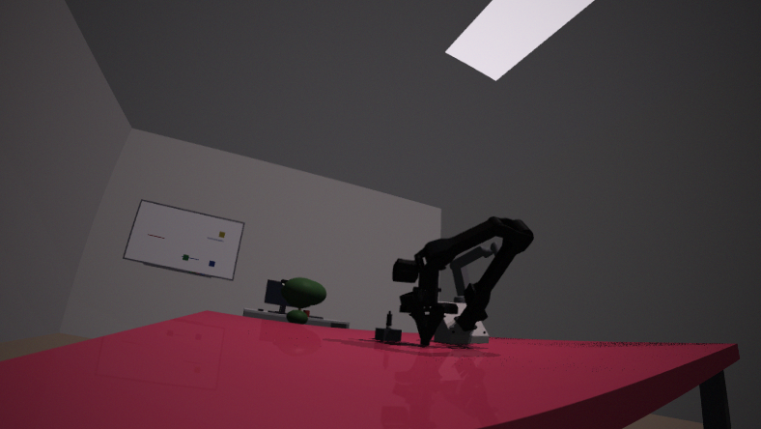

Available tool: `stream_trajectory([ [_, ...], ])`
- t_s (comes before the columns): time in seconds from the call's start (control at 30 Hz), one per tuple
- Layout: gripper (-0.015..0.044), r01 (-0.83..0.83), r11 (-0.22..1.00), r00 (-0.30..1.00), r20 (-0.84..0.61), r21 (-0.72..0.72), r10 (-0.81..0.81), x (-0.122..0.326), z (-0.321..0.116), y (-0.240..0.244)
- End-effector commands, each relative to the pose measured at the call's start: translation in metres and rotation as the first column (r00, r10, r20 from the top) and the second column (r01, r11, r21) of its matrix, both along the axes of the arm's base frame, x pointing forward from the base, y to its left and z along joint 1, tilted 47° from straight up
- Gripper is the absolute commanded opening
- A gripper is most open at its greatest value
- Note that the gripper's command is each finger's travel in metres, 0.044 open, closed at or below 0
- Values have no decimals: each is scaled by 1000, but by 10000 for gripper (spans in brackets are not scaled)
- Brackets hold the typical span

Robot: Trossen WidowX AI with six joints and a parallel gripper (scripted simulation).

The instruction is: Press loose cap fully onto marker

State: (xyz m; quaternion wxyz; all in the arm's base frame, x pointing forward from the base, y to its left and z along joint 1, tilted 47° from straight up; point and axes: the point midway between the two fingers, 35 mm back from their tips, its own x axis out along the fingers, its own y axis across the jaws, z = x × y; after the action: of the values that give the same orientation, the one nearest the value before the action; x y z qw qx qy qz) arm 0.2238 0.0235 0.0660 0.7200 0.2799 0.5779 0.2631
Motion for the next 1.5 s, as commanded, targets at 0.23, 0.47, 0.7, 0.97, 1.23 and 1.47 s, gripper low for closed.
stream_trajectory([
  [0.23,0,3,1000,1000,3,-5,-3,-2,14,-17],
  [0.47,0,2,1000,1000,2,-5,-2,-5,24,-28],
  [0.7,0,2,1000,1000,2,-3,-2,-10,36,-38],
  [0.97,0,2,1000,1000,2,-4,-2,-8,38,-48],
  [1.23,0,4,1000,1000,1,-10,-4,-1,32,-69],
  [1.47,0,5,1000,1000,0,-15,-5,5,26,-88],
])
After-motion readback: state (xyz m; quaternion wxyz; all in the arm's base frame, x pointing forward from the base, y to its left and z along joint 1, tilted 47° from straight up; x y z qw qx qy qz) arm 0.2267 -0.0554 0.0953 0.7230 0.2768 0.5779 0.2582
